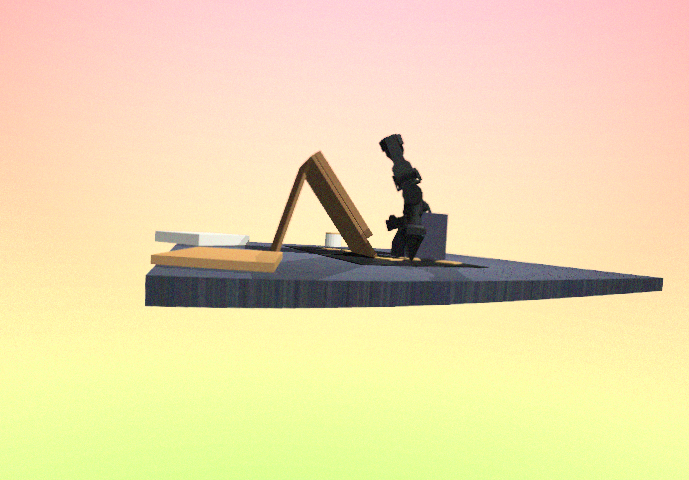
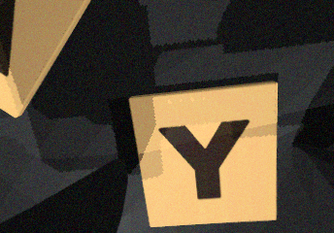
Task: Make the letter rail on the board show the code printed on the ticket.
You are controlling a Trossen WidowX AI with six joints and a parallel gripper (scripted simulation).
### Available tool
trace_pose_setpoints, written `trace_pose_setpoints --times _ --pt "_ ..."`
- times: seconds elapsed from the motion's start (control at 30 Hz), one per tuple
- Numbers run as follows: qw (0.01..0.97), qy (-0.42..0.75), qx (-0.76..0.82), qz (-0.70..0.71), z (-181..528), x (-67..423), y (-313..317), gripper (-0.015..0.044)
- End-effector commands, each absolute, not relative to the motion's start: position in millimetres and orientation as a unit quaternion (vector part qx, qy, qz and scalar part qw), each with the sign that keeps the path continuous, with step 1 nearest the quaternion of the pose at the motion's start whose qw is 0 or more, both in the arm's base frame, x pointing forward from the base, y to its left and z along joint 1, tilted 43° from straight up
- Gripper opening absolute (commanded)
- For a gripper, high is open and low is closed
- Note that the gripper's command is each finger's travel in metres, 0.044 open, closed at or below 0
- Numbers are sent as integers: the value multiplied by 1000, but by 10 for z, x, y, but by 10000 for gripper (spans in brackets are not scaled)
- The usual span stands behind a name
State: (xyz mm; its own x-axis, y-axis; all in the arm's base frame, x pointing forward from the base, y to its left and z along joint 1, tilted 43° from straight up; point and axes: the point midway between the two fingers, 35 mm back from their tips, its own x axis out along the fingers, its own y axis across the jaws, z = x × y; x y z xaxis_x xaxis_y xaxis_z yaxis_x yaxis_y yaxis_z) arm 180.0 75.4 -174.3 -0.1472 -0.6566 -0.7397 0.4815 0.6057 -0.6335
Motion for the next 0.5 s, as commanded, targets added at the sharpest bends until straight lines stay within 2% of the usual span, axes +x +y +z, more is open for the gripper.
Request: trace_pose_setpoints --times 0.0,0.1,0.17,0.47 --pt "651 617 -74 -437 -1748 1806 746 340" --pt "651 617 -74 -437 -1748 1806 746 340" --pt "651 617 -74 -437 -1748 1806 746 287" --pt "651 617 -74 -437 -1748 1806 746 228"
